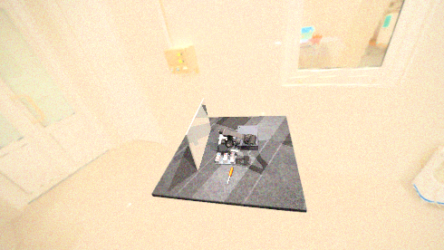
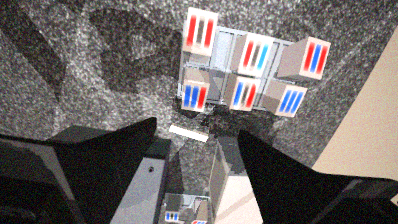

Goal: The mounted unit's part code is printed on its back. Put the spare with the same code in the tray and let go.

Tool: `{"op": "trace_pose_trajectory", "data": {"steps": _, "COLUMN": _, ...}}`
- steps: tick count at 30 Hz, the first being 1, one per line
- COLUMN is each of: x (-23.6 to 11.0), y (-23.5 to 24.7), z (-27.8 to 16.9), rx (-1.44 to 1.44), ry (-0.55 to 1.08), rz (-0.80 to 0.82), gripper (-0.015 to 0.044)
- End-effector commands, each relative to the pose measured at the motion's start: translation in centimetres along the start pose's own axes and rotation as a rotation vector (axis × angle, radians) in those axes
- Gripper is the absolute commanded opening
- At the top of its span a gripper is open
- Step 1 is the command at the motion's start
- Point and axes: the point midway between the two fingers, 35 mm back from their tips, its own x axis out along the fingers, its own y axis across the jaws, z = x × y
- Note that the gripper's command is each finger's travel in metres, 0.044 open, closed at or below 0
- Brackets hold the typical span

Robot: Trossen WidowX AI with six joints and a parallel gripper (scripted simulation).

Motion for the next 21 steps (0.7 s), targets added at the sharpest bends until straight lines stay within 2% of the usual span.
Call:
{"op": "trace_pose_trajectory", "data": {"steps": 1, "x": 1.6, "y": 0.2, "z": 0.5, "rx": -0.007, "ry": -0.003, "rz": -0.003, "gripper": 0.03}}
{"op": "trace_pose_trajectory", "data": {"steps": 4, "x": 3.1, "y": 0.2, "z": 1.0, "rx": -0.008, "ry": -0.008, "rz": -0.003, "gripper": 0.03}}
{"op": "trace_pose_trajectory", "data": {"steps": 21, "x": 4.8, "y": 0.2, "z": 0.9, "rx": -0.009, "ry": 0.001, "rz": -0.001, "gripper": 0.03}}
